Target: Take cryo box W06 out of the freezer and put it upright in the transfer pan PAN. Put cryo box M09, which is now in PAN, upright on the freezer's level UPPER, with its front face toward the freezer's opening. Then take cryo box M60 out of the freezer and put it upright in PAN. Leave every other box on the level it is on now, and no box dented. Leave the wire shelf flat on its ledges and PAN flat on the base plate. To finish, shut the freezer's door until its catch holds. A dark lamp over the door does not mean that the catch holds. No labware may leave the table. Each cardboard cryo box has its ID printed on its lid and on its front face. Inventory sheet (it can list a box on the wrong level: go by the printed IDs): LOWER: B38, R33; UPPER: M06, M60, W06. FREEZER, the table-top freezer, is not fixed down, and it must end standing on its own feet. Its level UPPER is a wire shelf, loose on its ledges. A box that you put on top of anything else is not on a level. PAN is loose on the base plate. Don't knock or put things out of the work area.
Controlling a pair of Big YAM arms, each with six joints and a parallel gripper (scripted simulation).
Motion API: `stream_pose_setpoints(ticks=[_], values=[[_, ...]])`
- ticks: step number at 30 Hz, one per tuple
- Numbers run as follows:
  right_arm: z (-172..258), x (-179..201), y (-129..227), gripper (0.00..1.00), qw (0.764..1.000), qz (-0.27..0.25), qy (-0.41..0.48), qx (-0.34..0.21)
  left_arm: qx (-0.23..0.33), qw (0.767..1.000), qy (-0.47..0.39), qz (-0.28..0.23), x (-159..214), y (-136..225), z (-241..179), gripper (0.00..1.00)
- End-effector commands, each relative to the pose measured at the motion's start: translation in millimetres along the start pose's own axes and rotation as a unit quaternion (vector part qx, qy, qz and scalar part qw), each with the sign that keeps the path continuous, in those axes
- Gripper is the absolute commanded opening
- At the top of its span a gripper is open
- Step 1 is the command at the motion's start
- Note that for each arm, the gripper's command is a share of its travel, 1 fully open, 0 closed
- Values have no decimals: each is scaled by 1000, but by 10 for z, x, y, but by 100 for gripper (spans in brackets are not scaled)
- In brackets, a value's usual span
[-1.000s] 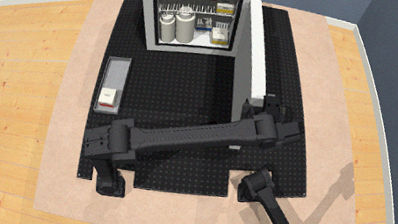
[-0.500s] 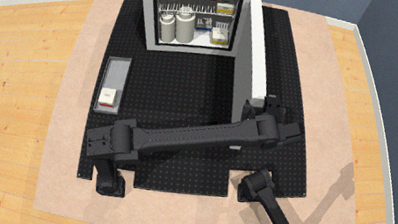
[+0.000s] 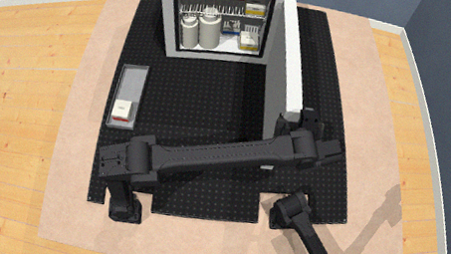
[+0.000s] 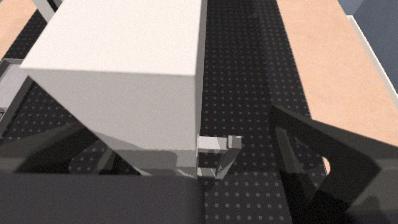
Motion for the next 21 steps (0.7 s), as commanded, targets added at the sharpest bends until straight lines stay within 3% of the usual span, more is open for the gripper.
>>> stream_pose_setpoints(ticks=[1,21], values=[[33,121,-35,0,1000,15,5,-5,2,1000,9,-4,5,26,-94,100],[33,121,-35,0,1000,15,5,-5,1,1000,11,-4,-1,30,-123,100]])
Point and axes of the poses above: on each arm, the point where the finger pads meet when closed, its own y axis back along the fingers, its own z axis across the jaws, x = y × z, the point moved 6 cm from there along y, back along the fingers, and after that the axes turned 14 degrees about y, right-handed, at the moved point
